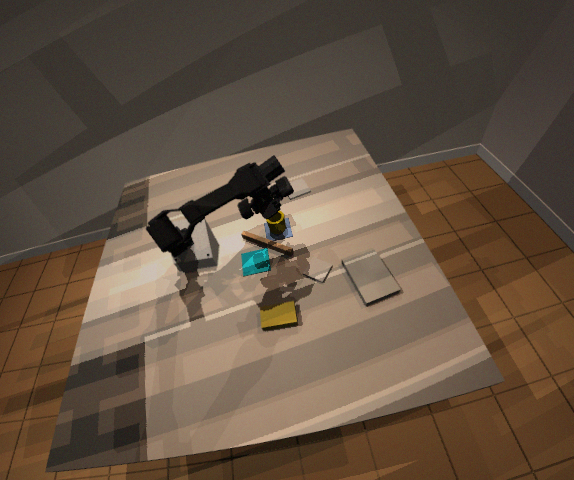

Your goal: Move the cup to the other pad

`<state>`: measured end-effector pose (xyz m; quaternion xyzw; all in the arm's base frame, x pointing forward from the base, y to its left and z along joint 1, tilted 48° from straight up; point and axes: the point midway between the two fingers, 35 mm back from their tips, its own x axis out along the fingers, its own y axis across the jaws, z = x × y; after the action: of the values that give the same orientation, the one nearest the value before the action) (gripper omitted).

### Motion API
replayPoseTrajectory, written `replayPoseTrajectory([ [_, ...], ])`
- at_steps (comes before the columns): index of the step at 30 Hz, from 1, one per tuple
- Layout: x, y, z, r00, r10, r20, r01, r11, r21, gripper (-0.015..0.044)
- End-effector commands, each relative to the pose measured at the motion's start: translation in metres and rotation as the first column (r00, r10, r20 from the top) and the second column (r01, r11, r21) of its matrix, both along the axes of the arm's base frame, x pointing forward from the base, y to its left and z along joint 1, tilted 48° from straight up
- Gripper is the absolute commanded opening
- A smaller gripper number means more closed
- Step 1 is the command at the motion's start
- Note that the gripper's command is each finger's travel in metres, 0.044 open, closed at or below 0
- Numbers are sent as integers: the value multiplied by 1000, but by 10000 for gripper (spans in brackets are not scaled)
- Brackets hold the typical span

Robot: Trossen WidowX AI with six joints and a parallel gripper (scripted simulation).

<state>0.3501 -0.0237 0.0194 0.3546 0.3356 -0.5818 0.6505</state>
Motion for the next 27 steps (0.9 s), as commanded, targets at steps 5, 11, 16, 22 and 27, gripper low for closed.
replayPoseTrajectory([
  [5, -29, 0, -61, 949, -302, -87, 268, 922, -279, 166],
  [11, -32, 0, -60, 949, -302, -87, 268, 922, -279, 166],
  [16, -32, -2, -61, 949, -302, -87, 268, 922, -279, 166],
  [22, -33, -8, -67, 949, -302, -87, 268, 922, -278, 166],
  [27, -34, -14, -73, 949, -302, -87, 268, 922, -278, 166],
])
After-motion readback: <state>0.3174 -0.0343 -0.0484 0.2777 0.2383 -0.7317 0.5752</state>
